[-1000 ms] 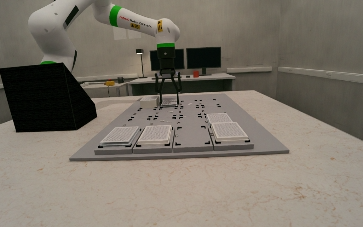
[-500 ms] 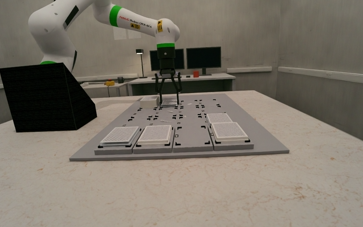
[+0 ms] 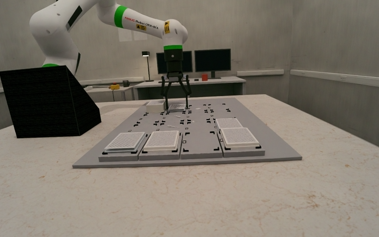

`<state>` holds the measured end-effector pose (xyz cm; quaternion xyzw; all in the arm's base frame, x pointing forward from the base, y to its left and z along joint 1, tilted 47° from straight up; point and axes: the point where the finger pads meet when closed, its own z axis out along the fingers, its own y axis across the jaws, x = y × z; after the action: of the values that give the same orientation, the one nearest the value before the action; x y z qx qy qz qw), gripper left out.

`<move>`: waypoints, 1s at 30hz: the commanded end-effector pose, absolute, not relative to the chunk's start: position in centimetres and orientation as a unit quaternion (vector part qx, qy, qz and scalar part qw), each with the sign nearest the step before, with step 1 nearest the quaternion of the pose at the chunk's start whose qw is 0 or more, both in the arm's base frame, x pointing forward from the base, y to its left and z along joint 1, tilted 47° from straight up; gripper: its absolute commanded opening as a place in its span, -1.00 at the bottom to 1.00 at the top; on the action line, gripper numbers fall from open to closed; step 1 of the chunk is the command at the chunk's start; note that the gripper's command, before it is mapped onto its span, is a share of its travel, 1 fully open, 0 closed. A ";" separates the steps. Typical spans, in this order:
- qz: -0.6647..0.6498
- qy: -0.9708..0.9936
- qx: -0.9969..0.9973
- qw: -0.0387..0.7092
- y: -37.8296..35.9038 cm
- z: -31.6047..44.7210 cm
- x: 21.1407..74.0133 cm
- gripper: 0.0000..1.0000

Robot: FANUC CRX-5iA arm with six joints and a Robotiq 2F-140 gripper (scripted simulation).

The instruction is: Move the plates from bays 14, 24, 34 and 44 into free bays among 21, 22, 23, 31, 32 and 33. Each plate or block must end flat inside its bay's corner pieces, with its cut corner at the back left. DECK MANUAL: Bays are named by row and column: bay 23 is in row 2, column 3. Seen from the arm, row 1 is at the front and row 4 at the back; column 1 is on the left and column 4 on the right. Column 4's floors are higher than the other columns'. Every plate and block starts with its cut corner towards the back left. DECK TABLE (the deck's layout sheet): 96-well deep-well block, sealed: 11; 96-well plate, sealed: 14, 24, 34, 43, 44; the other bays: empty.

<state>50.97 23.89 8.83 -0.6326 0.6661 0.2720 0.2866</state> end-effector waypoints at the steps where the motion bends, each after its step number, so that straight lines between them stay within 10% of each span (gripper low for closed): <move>1: 0.271 0.666 -0.633 0.287 23.8 8.9 51.0 0.40; 30: 0.271 0.666 -0.633 0.287 22.6 10.1 51.0 0.40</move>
<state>50.91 22.78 9.87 -0.6326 0.6661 0.2720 0.2866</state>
